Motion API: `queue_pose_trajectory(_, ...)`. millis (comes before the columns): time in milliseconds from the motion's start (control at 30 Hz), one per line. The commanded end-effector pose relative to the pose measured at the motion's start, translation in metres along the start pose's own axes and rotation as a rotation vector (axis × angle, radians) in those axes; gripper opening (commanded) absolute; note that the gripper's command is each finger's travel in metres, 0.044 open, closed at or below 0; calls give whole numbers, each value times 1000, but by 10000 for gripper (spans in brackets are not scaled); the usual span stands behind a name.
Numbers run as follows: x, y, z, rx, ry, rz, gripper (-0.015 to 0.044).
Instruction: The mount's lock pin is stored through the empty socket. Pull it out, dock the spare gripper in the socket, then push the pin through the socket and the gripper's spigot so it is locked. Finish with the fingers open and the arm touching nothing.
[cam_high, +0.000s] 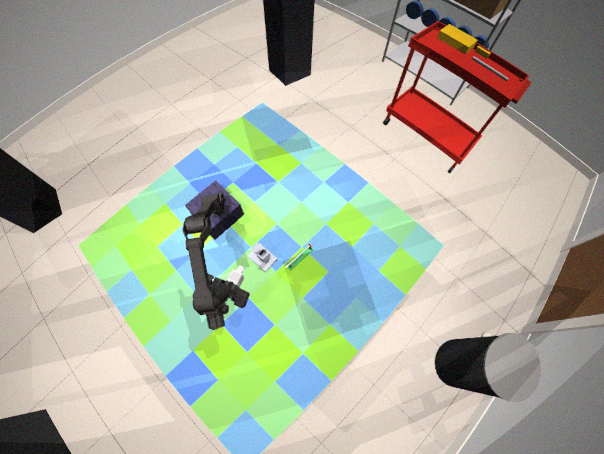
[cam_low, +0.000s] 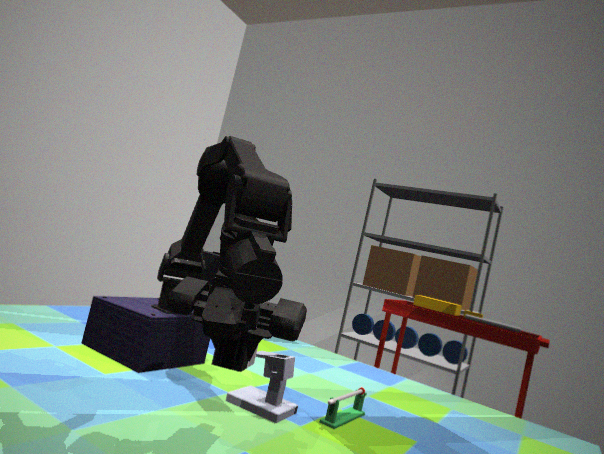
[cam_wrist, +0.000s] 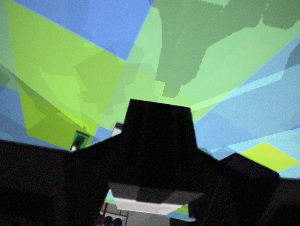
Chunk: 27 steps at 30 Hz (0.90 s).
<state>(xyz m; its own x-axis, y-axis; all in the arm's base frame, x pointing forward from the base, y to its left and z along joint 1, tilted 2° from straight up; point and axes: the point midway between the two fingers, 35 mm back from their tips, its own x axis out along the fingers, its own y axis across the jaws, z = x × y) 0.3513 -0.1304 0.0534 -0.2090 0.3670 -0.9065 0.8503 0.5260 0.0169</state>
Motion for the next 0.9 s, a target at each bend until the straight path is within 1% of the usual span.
queue_pose_trajectory(0, -5, 5, -8, -47, -39, 11, 0)
queue_pose_trajectory(867, -18, 25, -50, -320, -292, 83, 0)
